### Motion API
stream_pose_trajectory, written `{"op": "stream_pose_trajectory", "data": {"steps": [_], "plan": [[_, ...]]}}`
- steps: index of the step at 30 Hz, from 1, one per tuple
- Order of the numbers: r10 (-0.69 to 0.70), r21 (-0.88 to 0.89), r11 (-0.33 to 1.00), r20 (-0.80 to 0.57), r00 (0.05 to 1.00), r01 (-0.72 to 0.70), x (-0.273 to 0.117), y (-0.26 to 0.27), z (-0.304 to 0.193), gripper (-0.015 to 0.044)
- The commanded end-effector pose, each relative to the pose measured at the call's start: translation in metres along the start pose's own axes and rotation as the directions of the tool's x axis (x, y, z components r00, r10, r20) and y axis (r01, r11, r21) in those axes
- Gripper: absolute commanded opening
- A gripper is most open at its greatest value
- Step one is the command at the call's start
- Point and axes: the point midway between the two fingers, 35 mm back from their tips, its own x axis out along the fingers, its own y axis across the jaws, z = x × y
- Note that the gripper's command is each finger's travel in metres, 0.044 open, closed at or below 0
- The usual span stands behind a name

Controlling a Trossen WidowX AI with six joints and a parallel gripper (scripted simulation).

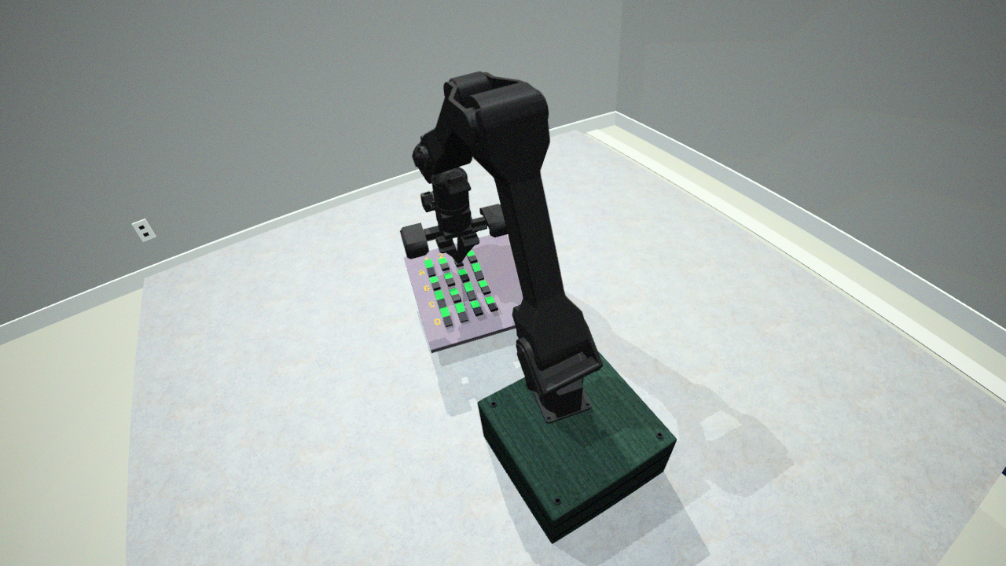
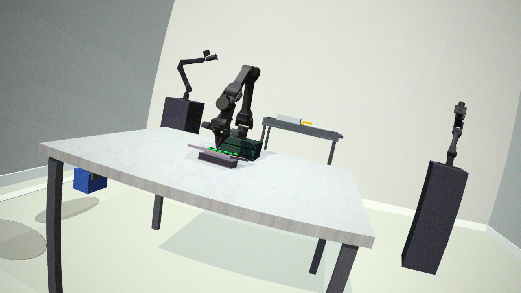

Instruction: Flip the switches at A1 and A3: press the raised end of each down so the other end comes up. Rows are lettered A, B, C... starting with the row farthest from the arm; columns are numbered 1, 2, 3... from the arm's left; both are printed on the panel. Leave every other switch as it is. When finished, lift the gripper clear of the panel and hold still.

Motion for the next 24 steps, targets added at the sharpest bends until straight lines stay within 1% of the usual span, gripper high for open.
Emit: {"op": "stream_pose_trajectory", "data": {"steps": [1, 24], "plan": [[0.000, -0.005, 1.000, -0.002, 1.000, 0.000, 0.0017, 0.0000, -0.0005, 0.0000], [0.000, -0.005, 1.000, -0.002, 1.000, 0.000, 0.0047, 0.0000, -0.0006, 0.0000]]}}
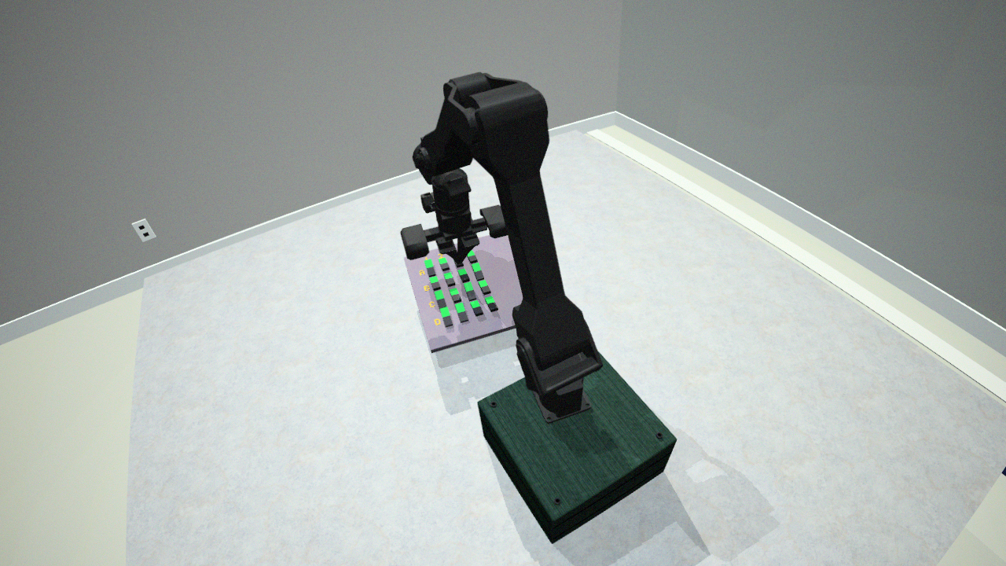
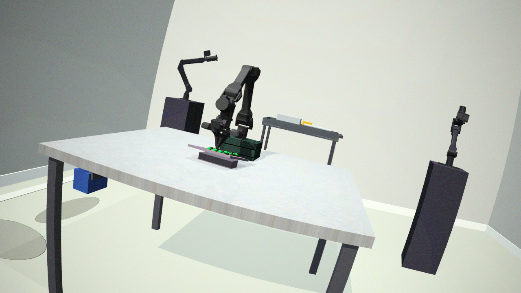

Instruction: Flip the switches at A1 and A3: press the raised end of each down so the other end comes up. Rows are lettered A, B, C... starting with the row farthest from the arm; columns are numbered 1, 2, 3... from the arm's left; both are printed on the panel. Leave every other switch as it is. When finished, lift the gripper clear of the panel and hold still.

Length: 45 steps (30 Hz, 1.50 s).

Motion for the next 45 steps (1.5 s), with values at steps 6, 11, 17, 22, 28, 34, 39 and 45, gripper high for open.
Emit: {"op": "stream_pose_trajectory", "data": {"steps": [6, 11, 17, 22, 28, 34, 39, 45], "plan": [[0.000, -0.005, 1.000, -0.003, 1.000, 0.000, 0.003, 0.000, -0.001, 0.0000], [0.000, -0.005, 1.000, -0.003, 1.000, 0.000, 0.004, 0.000, -0.001, 0.0000], [0.000, -0.001, 1.000, -0.001, 1.000, 0.000, -0.001, 0.000, 0.001, 0.0000], [-0.001, -0.005, 1.000, -0.029, 1.000, 0.001, -0.062, 0.000, 0.003, 0.0000], [-0.001, -0.005, 1.000, -0.029, 1.000, 0.001, -0.062, 0.000, 0.003, 0.0000], [0.001, -0.004, 1.000, -0.033, 0.999, -0.001, -0.069, 0.012, -0.042, 0.0000], [0.001, -0.004, 1.000, -0.034, 0.999, -0.001, -0.070, 0.014, -0.048, 0.0000], [0.001, -0.004, 1.000, -0.034, 0.999, -0.001, -0.070, 0.014, -0.048, 0.0000]]}}
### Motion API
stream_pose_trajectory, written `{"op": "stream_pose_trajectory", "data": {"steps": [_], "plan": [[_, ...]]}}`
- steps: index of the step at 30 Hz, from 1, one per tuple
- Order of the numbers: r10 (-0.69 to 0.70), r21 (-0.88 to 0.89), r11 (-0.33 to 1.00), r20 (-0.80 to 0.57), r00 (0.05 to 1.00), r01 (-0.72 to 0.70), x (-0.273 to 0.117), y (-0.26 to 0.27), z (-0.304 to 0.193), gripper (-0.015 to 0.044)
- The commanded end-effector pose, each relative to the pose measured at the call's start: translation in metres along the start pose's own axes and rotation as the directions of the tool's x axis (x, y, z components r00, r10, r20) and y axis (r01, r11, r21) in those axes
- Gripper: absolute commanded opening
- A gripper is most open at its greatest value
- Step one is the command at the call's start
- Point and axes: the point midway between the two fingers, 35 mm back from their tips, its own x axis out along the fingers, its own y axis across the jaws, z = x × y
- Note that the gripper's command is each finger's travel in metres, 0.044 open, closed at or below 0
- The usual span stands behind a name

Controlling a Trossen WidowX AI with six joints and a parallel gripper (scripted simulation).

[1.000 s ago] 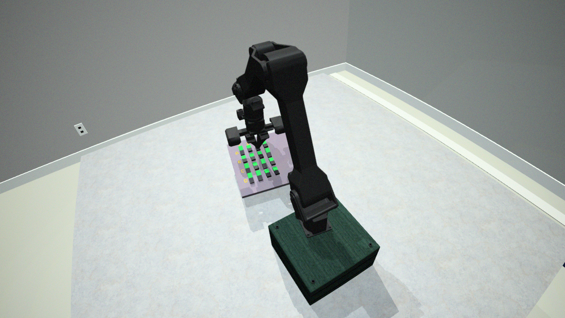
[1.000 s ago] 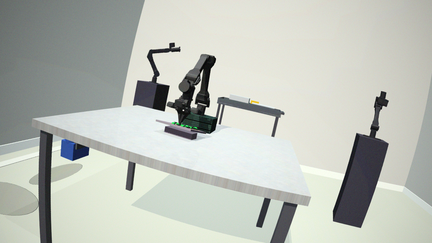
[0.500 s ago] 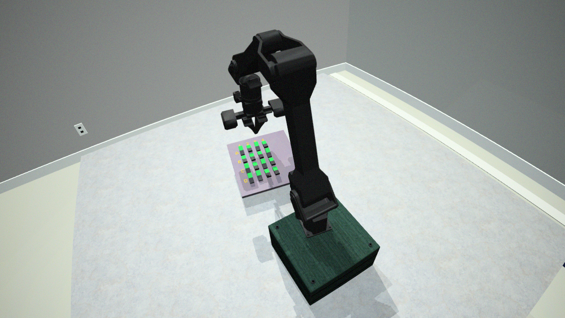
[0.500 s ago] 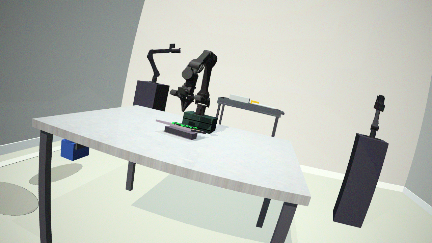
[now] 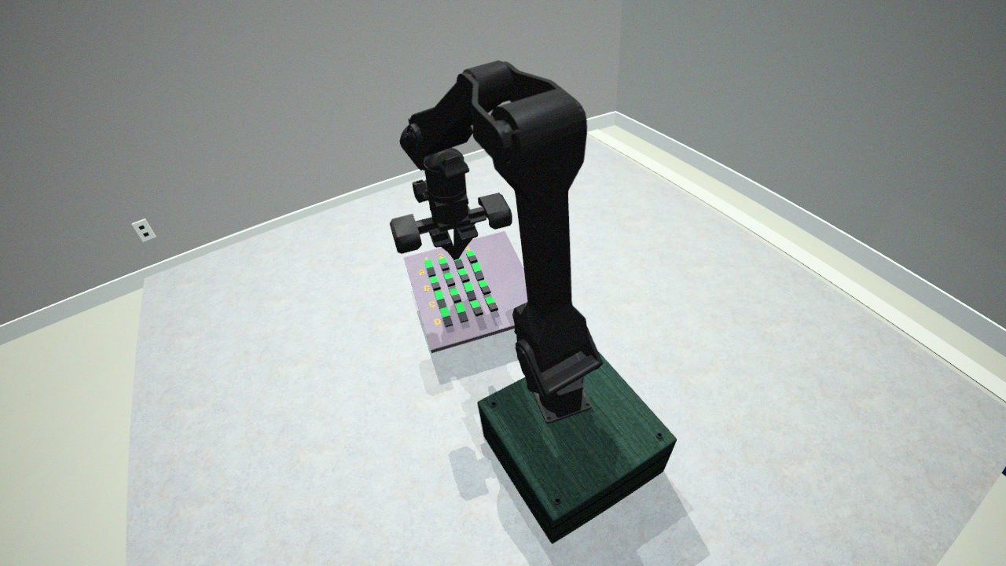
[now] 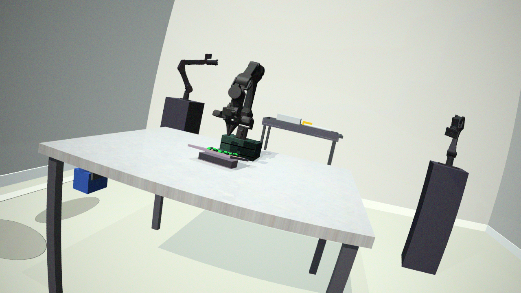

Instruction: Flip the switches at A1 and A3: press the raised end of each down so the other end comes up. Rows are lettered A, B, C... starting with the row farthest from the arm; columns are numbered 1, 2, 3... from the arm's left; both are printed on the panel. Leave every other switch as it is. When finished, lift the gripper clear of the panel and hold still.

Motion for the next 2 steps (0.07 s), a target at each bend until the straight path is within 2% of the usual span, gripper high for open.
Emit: {"op": "stream_pose_trajectory", "data": {"steps": [1, 2], "plan": [[-0.004, 0.005, 1.000, 0.001, 1.000, 0.004, 0.0002, -0.0005, -0.0011, 0.0000], [-0.004, 0.005, 1.000, 0.001, 1.000, 0.004, 0.0002, -0.0005, -0.0011, 0.0000]]}}
